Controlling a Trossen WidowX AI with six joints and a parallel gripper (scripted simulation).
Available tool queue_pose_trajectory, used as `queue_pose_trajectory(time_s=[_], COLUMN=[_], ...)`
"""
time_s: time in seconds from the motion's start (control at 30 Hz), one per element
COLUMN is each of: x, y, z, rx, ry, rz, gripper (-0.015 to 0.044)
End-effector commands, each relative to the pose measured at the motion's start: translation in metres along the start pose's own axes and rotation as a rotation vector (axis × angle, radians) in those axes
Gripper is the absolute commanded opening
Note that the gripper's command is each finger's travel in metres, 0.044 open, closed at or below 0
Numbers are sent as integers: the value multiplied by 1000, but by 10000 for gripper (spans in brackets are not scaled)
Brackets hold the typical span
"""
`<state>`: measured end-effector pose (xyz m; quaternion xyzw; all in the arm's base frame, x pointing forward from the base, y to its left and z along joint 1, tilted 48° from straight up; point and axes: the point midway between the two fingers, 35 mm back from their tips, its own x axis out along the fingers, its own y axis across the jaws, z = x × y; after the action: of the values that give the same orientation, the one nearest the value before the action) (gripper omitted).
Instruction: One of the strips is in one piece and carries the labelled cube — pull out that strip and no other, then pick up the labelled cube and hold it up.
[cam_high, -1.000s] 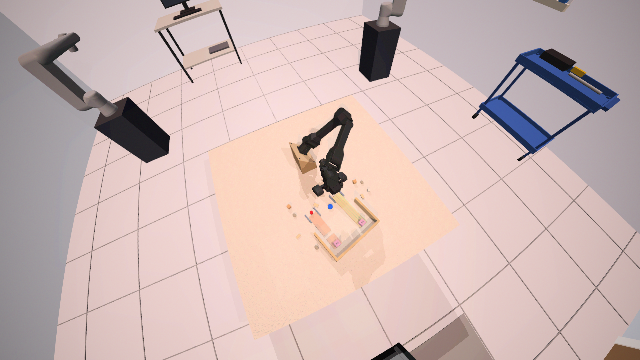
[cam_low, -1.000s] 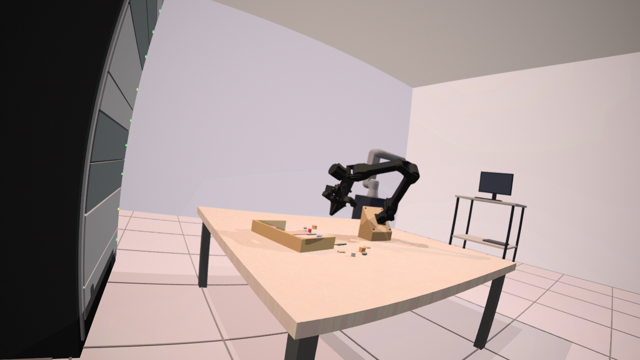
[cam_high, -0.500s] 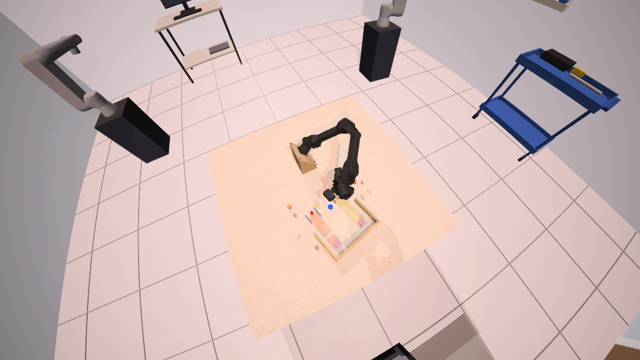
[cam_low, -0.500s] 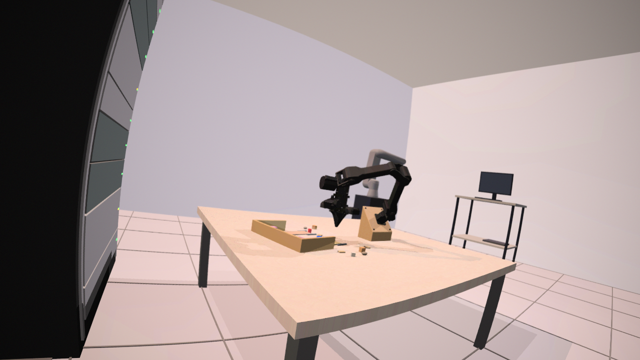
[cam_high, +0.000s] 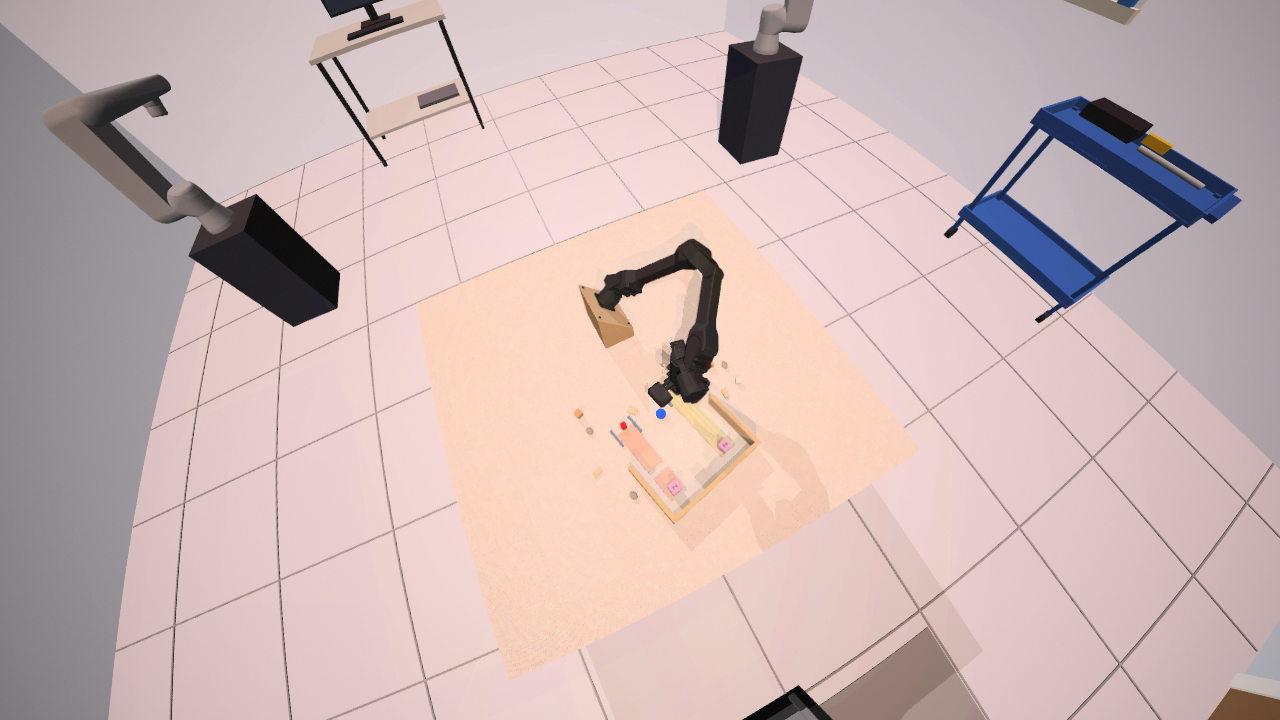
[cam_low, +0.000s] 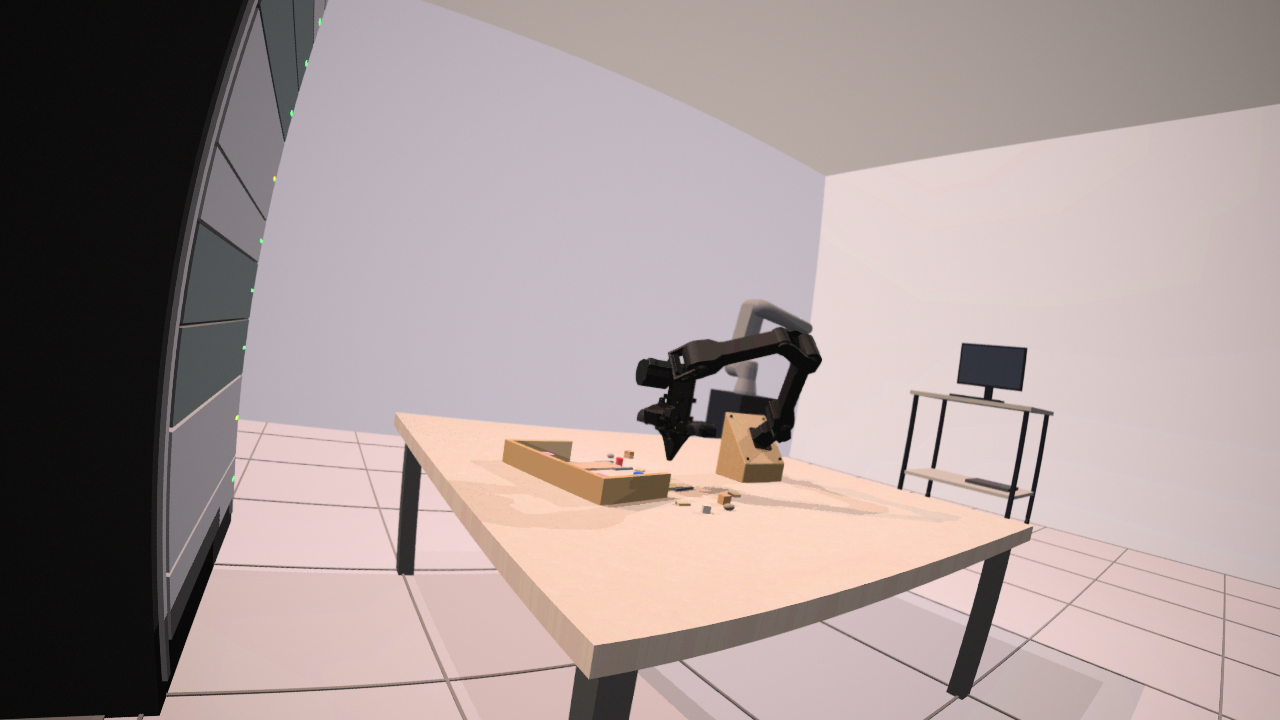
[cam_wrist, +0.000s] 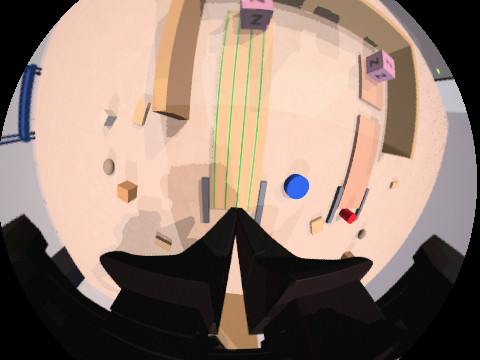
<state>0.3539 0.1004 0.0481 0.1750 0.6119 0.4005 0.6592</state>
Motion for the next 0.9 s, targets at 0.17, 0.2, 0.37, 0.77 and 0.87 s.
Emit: queue_pose_trajectory(time_s=[0.17, 0.2, 0.37, 0.77, 0.87], x=[18, 19, 27, 46, 51], y=[-1, -1, -1, -1, 0], z=[-2, -2, -2, -2, -3], rx=[7, 7, 7, 7, 7], ry=[10, 10, 10, 10, 10], rz=[1, 1, 2, 4, 5], gripper=[0, 0, 0, 0, 0])
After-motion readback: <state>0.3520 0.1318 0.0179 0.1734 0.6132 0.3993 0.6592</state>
